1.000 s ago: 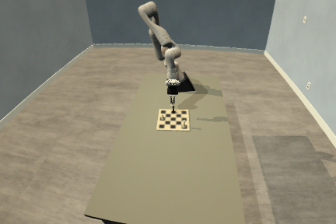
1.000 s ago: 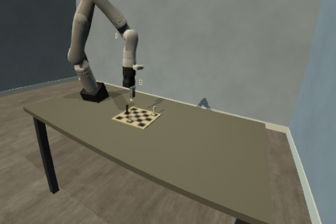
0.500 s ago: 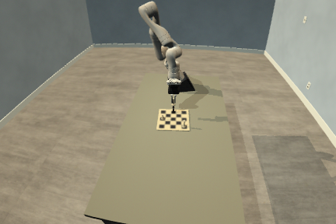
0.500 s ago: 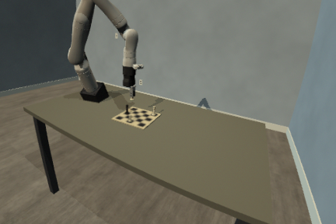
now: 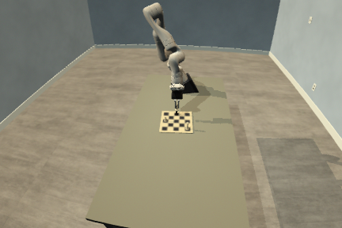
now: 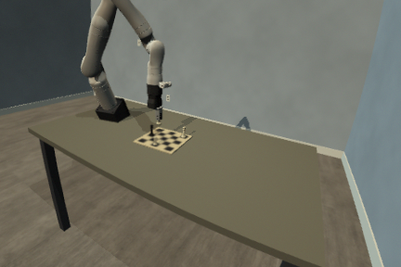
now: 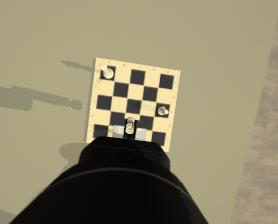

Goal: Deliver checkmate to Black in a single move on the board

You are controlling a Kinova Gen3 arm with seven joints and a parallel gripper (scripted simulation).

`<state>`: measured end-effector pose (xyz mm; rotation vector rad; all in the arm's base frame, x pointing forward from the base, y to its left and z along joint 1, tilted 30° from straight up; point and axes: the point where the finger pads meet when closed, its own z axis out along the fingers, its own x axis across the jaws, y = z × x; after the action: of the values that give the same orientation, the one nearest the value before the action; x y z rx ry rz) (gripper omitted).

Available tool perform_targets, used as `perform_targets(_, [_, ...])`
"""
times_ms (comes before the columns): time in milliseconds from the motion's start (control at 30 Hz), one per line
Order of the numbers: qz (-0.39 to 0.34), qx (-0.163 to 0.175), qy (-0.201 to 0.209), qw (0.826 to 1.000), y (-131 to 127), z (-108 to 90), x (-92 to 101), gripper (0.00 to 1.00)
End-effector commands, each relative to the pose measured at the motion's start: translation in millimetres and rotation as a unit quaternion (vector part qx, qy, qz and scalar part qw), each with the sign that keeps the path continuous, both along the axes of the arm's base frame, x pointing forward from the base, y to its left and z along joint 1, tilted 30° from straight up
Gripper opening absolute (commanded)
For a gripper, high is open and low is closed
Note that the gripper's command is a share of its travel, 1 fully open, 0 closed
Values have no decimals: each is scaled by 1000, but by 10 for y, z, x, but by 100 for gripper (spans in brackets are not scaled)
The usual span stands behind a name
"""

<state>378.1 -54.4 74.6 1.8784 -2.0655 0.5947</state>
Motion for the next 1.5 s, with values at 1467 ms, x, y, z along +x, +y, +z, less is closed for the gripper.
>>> perform_targets(1467, [-3,-5,7,1000,-354,-606,-7,0])
